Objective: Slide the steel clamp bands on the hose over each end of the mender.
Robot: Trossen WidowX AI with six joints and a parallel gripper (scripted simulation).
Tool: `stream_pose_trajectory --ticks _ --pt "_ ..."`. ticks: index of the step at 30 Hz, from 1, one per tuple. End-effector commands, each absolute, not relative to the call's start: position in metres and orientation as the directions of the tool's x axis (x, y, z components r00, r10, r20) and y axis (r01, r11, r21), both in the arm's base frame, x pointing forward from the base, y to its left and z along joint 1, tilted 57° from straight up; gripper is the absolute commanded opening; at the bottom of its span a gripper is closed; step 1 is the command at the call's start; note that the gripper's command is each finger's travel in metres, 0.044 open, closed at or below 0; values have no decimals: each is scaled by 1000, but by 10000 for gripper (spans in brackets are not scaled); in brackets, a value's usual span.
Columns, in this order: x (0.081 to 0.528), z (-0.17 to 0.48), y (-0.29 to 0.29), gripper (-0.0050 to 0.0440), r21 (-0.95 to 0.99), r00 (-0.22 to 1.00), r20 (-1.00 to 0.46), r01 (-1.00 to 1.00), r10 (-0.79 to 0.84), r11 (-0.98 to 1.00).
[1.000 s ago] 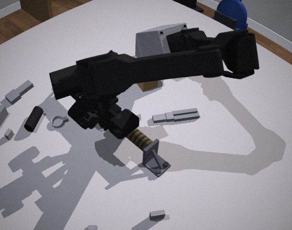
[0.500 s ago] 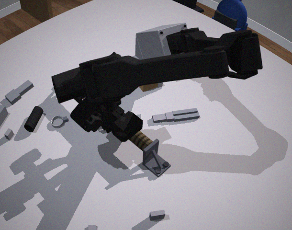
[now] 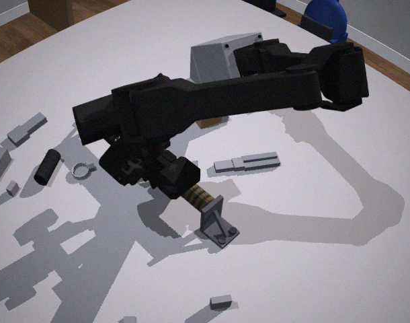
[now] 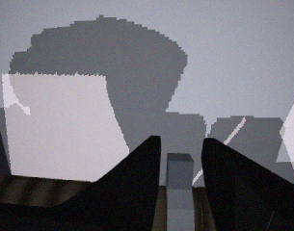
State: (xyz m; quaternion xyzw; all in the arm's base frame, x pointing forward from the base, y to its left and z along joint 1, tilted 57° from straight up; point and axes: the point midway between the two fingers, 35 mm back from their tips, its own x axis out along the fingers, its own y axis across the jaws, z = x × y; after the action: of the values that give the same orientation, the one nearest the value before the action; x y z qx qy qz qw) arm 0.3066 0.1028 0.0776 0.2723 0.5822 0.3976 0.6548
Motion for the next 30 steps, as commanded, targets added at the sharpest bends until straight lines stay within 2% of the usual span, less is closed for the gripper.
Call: stream_pose_trajectory --ticks 1,16,23,25,30 --pt "307 77 103 90 820 6 -546 -203 838 536" --pt "306 105 61 90 820 6 -546 -204 838 536" --pt "307 103 63 258 819 14 -546 -204 838 537" --pt "307 103 63 258 819 14 -546 -204 838 537" --pt "306 103 64 378 819 11 -546 -206 838 536"
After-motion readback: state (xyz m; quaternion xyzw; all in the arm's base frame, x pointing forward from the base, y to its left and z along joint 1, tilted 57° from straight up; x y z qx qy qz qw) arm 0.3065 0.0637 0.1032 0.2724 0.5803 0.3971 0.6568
